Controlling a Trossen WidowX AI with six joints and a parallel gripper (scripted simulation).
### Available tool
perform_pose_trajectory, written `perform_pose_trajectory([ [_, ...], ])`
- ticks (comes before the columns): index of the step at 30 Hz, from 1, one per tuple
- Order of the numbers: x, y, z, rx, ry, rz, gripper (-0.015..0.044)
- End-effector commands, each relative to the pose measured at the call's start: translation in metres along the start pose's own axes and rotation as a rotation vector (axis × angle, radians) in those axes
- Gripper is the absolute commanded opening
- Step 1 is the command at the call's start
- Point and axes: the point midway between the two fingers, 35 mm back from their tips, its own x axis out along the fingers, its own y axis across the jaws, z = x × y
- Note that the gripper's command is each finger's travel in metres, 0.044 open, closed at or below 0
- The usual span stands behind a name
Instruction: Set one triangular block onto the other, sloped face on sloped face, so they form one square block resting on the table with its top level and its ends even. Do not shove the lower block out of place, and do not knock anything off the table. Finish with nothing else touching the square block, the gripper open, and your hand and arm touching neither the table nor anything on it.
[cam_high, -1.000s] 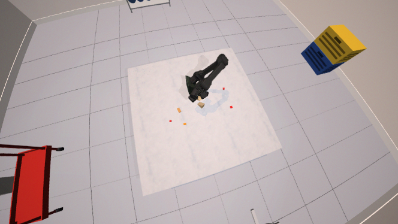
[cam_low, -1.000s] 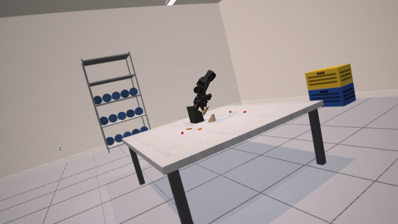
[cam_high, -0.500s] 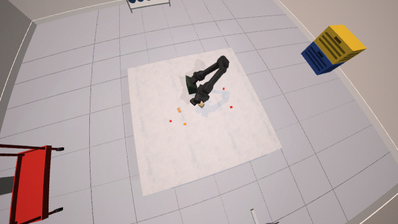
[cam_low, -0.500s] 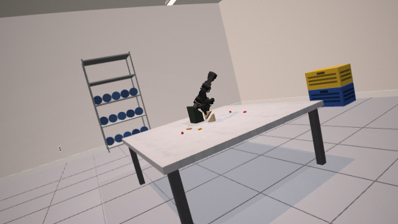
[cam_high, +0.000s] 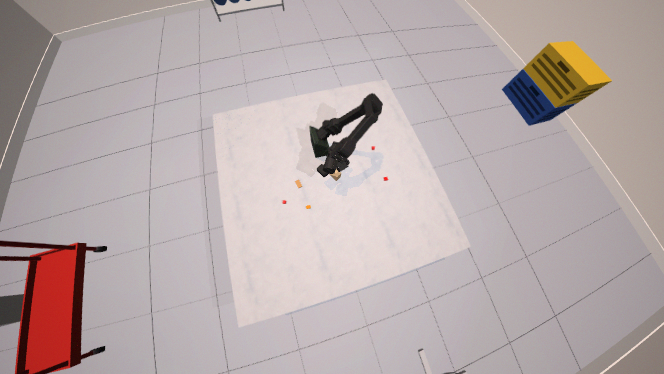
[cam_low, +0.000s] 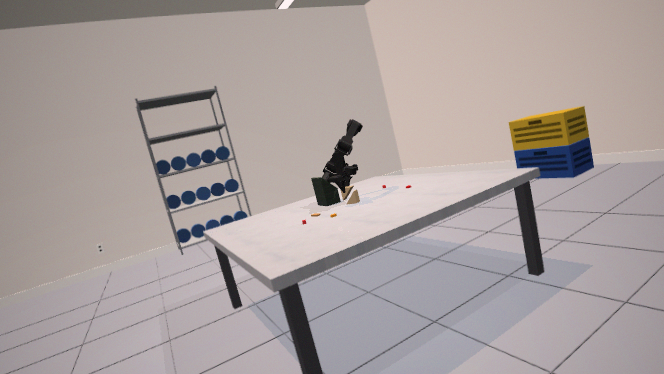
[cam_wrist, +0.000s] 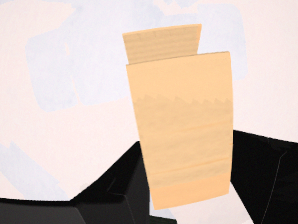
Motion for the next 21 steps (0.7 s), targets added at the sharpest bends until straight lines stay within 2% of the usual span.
perform_pose_trajectory([
  [1, 0.0, 0.0, 0.001, -0.001, -0.005, 0.002, 0.0],
  [21, 0.012, 0.0, 0.006, -0.002, -0.005, 0.002, 0.0],
])
